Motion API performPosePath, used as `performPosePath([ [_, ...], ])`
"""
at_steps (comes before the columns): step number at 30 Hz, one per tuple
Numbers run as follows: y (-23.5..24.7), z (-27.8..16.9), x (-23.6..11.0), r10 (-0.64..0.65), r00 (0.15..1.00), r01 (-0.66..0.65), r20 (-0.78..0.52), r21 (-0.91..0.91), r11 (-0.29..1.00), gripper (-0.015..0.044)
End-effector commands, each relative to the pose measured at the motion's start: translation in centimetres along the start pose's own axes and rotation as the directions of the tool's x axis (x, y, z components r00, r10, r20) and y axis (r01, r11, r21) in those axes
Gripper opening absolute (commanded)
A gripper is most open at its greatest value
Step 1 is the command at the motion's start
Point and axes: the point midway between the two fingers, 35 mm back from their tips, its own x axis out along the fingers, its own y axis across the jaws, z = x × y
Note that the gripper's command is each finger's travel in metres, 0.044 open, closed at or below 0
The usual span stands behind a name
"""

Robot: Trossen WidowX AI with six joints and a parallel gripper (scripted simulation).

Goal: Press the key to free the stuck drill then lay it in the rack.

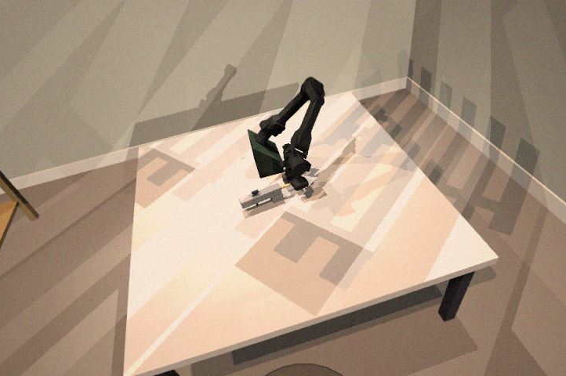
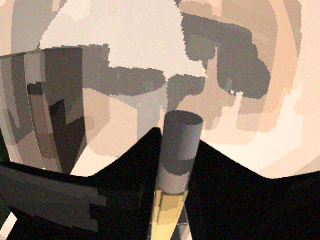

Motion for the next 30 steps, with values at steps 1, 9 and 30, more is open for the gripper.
performPosePath([
  [1,0.1,0.5,-0.1,0.001,1.0,-0.001,-0.002,0.007,1.0,0.0],
  [9,0.1,1.8,-0.1,0.001,1.0,-0.001,-0.001,0.007,1.0,0.0],
  [30,0.0,5.1,-0.3,0.0,1.0,0.0,0.001,0.007,1.0,0.0],
])
